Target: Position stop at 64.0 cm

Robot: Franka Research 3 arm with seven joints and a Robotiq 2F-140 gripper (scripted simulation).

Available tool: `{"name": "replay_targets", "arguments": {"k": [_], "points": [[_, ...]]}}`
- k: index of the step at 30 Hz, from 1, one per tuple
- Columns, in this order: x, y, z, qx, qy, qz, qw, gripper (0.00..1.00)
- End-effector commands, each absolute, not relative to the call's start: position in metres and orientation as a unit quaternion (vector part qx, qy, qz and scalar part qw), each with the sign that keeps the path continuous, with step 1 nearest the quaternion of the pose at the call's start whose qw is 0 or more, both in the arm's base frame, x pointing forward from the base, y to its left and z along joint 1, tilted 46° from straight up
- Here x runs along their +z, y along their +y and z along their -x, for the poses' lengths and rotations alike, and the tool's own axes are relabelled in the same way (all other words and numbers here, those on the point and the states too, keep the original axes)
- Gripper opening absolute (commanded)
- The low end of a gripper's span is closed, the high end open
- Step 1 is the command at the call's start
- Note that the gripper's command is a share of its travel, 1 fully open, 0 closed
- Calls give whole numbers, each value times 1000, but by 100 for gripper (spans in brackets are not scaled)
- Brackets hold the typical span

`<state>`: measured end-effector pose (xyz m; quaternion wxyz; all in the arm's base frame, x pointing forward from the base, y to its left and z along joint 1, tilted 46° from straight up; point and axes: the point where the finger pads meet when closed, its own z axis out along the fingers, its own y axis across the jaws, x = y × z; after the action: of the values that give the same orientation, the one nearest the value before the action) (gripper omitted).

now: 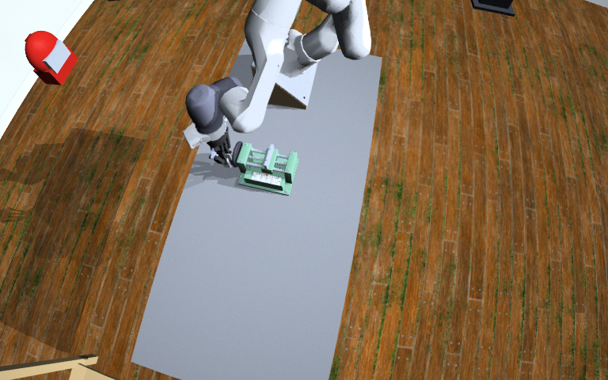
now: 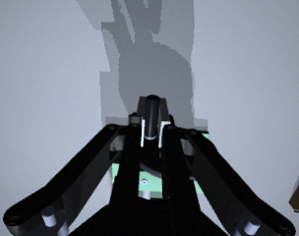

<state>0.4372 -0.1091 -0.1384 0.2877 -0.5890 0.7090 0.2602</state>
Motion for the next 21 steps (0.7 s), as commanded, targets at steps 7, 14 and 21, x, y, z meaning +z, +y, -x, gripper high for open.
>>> {"name": "replay_targets", "arguments": {"k": [7, 14, 21], "points": [[-143, -105, -433, 260, 708, 591, 287, 4], [-145, -102, -430, 260, 708, 591, 287, 4], [-147, -100, -427, 260, 708, 591, 287, 4]]}}
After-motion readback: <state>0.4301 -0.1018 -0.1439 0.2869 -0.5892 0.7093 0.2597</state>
